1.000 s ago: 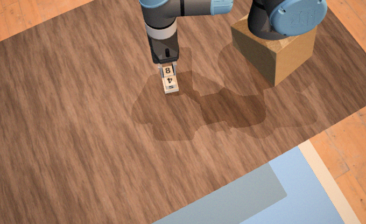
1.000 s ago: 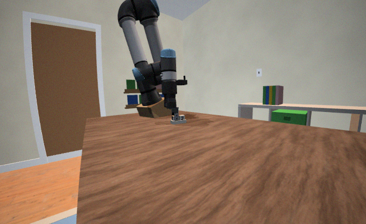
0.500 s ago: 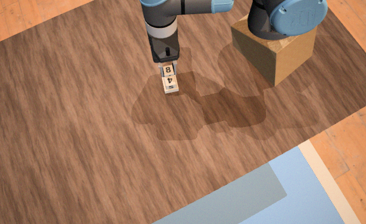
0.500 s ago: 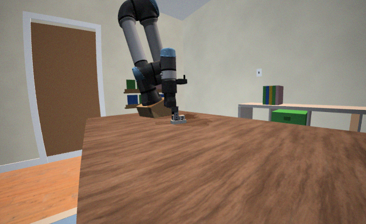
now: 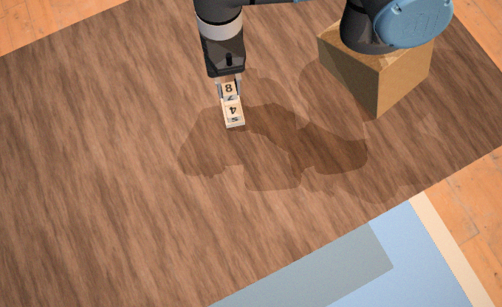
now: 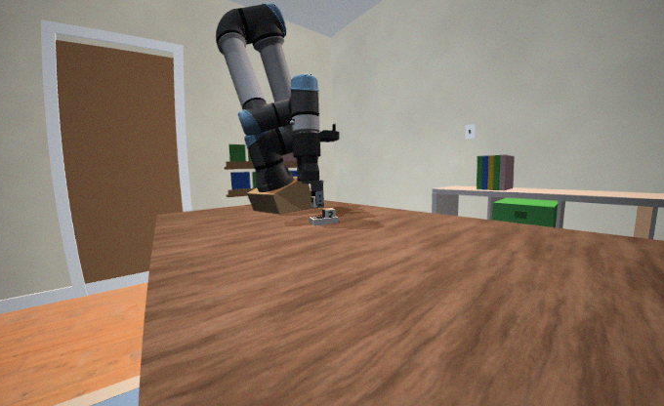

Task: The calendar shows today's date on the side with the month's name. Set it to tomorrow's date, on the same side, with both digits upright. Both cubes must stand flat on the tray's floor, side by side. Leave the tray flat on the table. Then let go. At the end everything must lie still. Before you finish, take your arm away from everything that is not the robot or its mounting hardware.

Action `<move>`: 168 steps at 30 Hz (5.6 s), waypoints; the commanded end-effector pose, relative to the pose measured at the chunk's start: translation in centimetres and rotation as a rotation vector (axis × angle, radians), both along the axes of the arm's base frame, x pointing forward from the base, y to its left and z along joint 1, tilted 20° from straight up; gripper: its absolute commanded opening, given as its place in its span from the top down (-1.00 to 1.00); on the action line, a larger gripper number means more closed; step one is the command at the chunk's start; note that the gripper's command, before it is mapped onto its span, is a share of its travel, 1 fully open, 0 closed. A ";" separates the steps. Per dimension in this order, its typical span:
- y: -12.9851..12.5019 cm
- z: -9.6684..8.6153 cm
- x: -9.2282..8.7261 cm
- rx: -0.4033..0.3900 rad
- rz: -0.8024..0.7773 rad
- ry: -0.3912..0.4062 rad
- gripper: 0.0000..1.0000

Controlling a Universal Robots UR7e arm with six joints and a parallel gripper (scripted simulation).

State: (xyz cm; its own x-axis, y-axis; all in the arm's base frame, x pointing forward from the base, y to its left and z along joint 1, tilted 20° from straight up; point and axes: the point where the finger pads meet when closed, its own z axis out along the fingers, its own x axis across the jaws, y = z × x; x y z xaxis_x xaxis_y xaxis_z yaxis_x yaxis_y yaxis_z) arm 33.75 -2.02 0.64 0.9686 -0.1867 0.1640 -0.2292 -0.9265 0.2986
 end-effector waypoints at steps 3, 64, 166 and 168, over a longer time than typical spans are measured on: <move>1.0 2.8 -0.2 0.002 -0.002 0.006 -0.14; 4.4 5.1 1.0 0.037 -0.296 -0.091 -0.14; 12.5 -0.9 2.4 0.141 -1.482 -0.500 -0.14; 12.2 -1.6 2.5 0.141 -1.482 -0.499 -0.14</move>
State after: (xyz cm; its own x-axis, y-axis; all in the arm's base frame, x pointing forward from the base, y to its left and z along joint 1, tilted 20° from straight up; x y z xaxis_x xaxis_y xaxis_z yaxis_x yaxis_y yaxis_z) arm 36.11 10.72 0.50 -0.2286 -0.9263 0.2996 -0.9703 0.1917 -0.1478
